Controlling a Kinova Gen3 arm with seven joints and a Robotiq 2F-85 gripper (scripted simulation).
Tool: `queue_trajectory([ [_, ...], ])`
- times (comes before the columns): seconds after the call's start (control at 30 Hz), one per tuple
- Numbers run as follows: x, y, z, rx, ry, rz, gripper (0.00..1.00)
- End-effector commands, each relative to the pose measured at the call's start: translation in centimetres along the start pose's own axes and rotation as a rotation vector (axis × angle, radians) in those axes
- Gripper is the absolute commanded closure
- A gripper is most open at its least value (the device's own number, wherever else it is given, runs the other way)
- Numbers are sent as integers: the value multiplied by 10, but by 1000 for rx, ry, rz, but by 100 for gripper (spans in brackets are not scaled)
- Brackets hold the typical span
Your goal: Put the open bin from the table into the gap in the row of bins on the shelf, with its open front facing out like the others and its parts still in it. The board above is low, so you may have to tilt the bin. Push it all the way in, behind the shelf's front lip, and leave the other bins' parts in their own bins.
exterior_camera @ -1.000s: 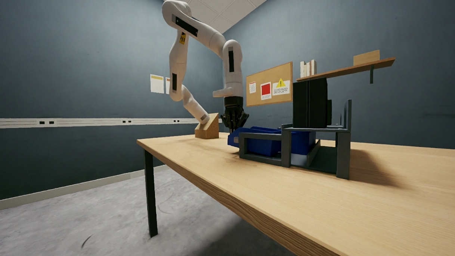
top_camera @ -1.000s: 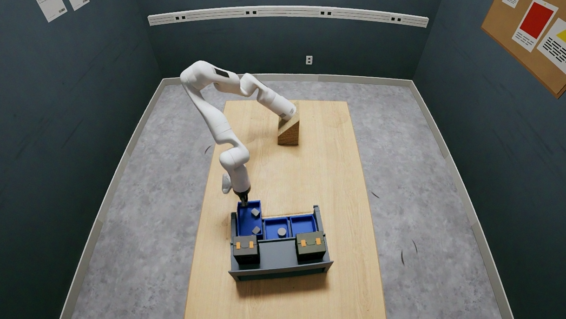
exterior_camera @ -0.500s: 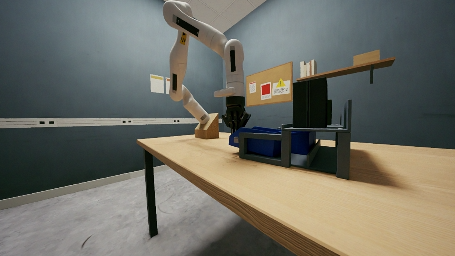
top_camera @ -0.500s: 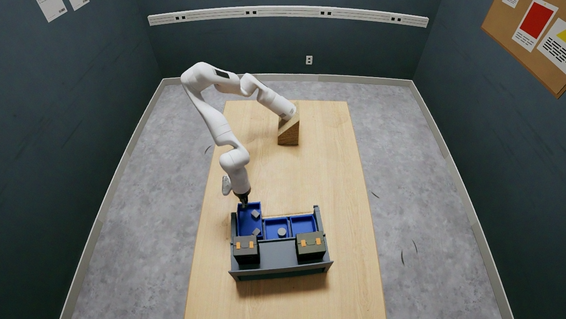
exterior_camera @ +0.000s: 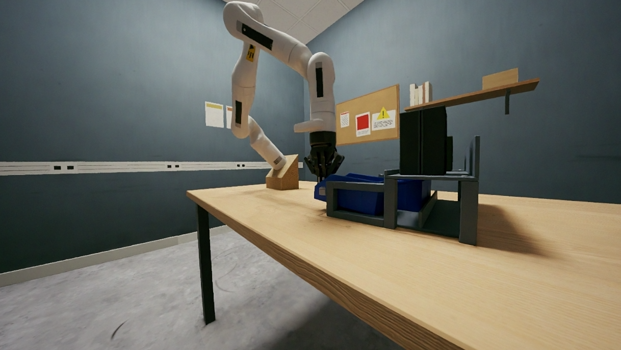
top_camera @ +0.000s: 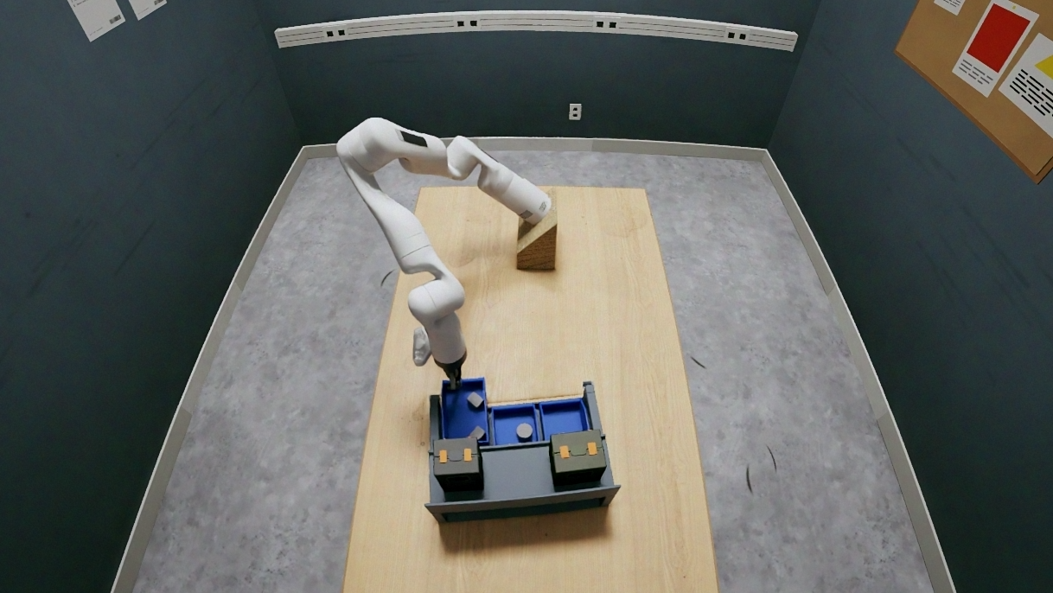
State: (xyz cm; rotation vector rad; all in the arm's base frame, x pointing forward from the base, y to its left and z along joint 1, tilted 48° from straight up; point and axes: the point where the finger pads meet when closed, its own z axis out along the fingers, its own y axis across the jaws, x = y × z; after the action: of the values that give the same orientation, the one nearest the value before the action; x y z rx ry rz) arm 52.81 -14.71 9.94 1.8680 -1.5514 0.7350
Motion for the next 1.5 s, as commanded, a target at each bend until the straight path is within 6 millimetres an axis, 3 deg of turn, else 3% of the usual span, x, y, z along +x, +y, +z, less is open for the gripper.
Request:
queue_trajectory([
  [0.0, 0, -8, -1, 4, 0, 0, 90],
  [1.47, 0, -26, 0, 4, 0, 0, 90],
])
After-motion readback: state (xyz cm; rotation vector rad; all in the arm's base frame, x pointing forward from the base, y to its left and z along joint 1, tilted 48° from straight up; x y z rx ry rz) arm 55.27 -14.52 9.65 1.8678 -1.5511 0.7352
